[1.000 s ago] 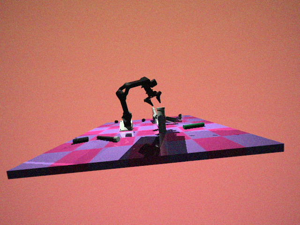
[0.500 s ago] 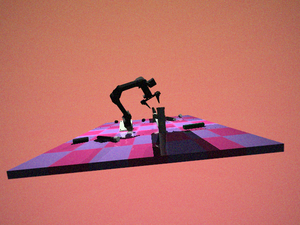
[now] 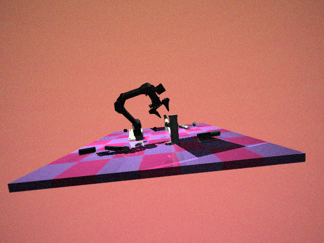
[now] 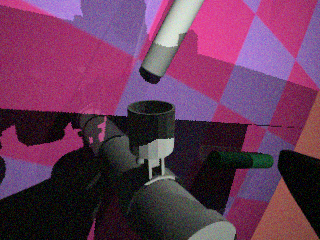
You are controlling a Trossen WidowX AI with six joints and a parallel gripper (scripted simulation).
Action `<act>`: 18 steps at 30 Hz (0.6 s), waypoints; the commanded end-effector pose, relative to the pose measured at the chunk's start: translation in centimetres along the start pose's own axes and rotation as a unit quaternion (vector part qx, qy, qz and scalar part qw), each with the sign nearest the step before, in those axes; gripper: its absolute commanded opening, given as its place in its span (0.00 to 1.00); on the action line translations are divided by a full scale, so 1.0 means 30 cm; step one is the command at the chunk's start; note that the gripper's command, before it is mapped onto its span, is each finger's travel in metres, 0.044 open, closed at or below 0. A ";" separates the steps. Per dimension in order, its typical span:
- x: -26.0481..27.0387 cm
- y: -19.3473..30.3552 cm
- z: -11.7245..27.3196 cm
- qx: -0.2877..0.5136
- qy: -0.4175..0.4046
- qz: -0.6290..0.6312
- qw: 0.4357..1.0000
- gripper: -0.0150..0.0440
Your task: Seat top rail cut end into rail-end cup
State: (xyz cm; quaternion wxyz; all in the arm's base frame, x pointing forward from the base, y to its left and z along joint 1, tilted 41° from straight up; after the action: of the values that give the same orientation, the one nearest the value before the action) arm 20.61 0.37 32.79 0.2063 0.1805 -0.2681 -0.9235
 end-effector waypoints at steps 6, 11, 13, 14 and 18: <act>0.099 0.012 -0.149 0.001 0.000 0.003 1.000 1.00; 0.097 0.012 -0.158 0.001 0.000 0.003 1.000 1.00; 0.096 0.012 -0.167 0.001 0.000 0.003 1.000 1.00; 0.095 0.012 -0.173 0.001 0.000 0.003 1.000 1.00; 0.093 0.012 -0.195 0.000 0.000 0.003 1.000 1.00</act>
State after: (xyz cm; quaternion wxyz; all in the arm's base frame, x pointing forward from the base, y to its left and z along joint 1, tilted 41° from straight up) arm 20.74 -3.57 28.27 0.2048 0.1824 -0.2716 -0.9225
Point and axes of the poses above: the point midway between the two fingers, 35 mm back from their tips, its own z axis back along the fingers, its own x axis across the jaws, y = z × x, the point moved 8 cm from there along z, back along the fingers, and after that the axes turned 8 degrees about -z, right-handed, at the moved point
